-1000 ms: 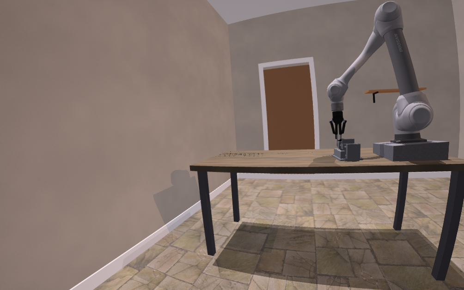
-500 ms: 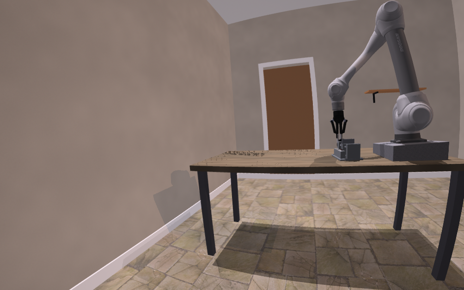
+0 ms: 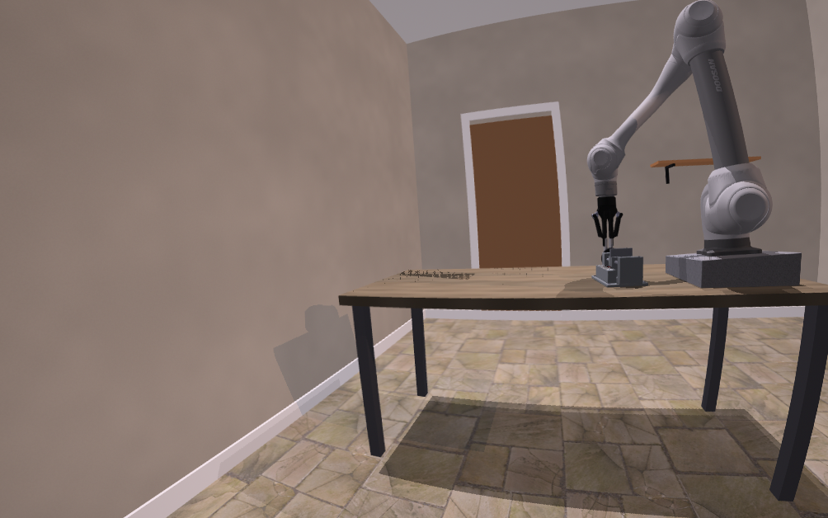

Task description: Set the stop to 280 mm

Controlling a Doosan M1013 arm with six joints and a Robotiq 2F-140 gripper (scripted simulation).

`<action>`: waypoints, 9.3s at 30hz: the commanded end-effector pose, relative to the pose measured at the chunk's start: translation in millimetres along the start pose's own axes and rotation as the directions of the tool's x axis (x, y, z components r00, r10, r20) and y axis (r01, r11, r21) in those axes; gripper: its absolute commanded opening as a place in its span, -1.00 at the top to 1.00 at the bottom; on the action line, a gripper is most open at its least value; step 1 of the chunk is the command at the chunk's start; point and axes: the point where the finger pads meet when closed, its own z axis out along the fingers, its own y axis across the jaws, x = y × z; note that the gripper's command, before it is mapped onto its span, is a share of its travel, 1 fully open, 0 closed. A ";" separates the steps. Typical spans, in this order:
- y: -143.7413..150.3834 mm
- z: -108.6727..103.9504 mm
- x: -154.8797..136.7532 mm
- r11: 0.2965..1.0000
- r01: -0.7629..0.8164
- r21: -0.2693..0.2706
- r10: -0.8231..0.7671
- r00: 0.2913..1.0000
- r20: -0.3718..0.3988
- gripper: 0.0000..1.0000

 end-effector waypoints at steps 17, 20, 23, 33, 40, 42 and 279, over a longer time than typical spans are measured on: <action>26.2 15.2 0.0 1.000 0.001 -0.002 -0.001 1.000 0.000 0.92; 28.3 20.4 0.0 1.000 0.001 -0.002 -0.001 1.000 0.000 0.92; 29.0 23.8 0.0 1.000 0.001 -0.002 -0.001 1.000 0.000 0.92; 28.3 36.1 0.0 1.000 0.001 -0.002 -0.001 1.000 0.000 0.92; 25.2 42.9 0.0 1.000 0.001 -0.002 -0.001 1.000 0.000 0.92; 24.5 44.0 0.0 1.000 0.001 -0.002 -0.001 1.000 0.000 0.92; -23.4 14.7 -0.1 1.000 0.001 -0.002 -0.001 1.000 0.000 0.92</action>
